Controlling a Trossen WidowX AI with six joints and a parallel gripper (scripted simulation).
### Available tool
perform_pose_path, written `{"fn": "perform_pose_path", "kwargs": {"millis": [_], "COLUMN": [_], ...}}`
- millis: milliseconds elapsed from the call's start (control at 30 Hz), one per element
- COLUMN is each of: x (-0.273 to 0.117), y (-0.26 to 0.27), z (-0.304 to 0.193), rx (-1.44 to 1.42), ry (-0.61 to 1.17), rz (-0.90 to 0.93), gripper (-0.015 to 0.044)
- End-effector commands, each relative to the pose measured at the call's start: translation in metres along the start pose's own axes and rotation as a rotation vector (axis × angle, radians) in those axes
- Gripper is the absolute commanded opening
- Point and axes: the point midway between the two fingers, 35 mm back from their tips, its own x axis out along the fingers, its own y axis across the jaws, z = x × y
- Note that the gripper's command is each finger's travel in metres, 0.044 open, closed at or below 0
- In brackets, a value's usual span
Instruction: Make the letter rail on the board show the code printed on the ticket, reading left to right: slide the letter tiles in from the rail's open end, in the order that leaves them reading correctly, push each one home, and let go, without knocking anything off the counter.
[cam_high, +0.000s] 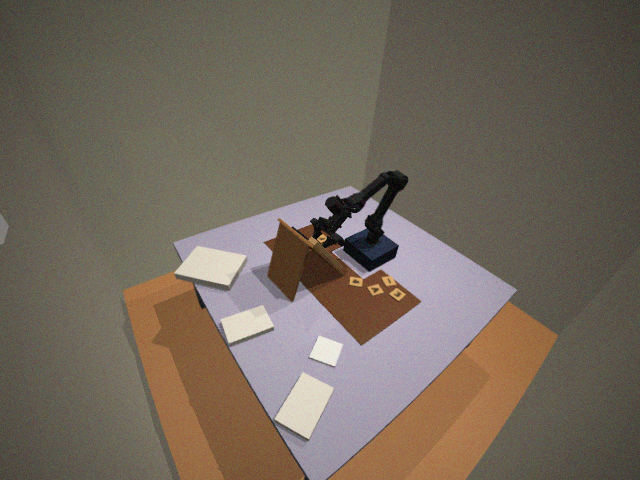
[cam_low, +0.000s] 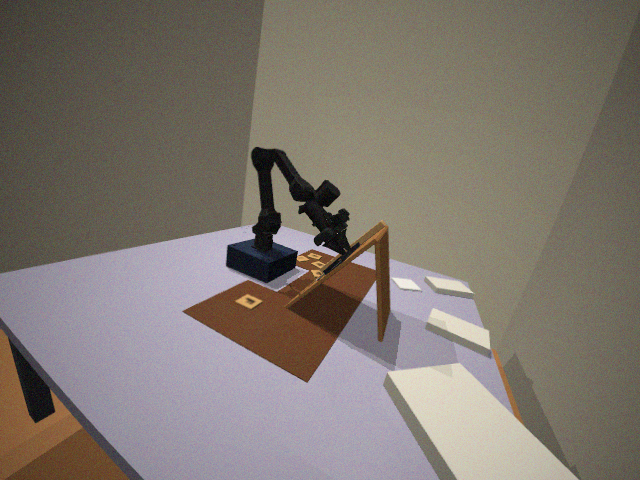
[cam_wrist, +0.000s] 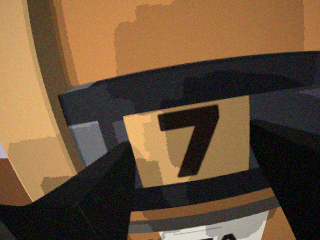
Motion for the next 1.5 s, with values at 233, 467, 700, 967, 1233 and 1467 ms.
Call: {"fn": "perform_pose_path", "kwargs": {"millis": [233,467,700,967,1233,1467], "x": [-0.008,-0.017,-0.020,-0.025,-0.031,-0.035], "y": [0.000,0.000,-0.001,-0.001,-0.002,-0.002], "z": [0.000,0.001,0.000,-0.001,-0.001,-0.002], "rx": [0.002,0.002,0.002,0.002,0.002,0.002], "ry": [-0.003,-0.002,-0.002,-0.001,-0.001,-0.001], "rz": [-0.003,-0.003,-0.003,-0.003,-0.003,-0.003], "gripper": [0.0295,0.0295,0.0295,0.0295,0.0295,0.0295]}}
